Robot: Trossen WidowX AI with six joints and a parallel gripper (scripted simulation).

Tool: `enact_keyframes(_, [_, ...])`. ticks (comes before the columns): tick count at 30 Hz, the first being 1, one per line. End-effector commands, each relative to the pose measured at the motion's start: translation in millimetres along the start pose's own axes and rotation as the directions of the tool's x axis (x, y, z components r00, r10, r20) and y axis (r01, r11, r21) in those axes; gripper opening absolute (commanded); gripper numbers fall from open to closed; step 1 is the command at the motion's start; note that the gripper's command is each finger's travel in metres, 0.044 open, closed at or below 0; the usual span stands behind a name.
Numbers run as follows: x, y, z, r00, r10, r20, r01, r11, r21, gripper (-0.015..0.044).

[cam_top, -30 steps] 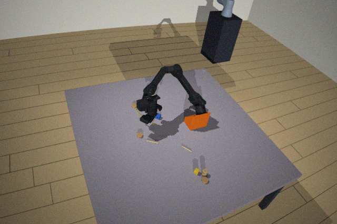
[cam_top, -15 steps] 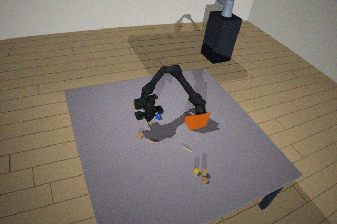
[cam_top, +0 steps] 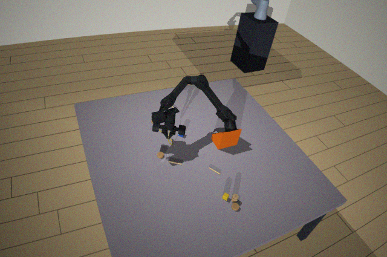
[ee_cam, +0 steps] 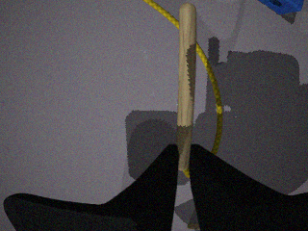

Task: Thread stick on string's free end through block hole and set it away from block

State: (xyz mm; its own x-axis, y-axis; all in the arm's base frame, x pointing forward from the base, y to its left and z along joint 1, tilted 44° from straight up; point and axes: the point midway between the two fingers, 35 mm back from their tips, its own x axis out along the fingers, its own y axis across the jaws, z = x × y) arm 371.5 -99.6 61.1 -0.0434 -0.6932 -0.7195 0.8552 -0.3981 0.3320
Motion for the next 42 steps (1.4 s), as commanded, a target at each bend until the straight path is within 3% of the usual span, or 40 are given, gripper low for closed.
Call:
enact_keyframes(1, [-1.8, 6.5, 1.8, 1.0, 0.009, 0.001, -0.009, 0.989, 0.145, 0.0])
enact_keyframes(9, [-1.5, 12.3, 4.4, 1.0, 0.009, 0.002, -0.009, 0.927, 0.376, 0.0])
enact_keyframes(42, [-2.9, 28.0, -27.3, 1.0, 0.011, -0.004, -0.008, 0.928, 0.373, 0.0])
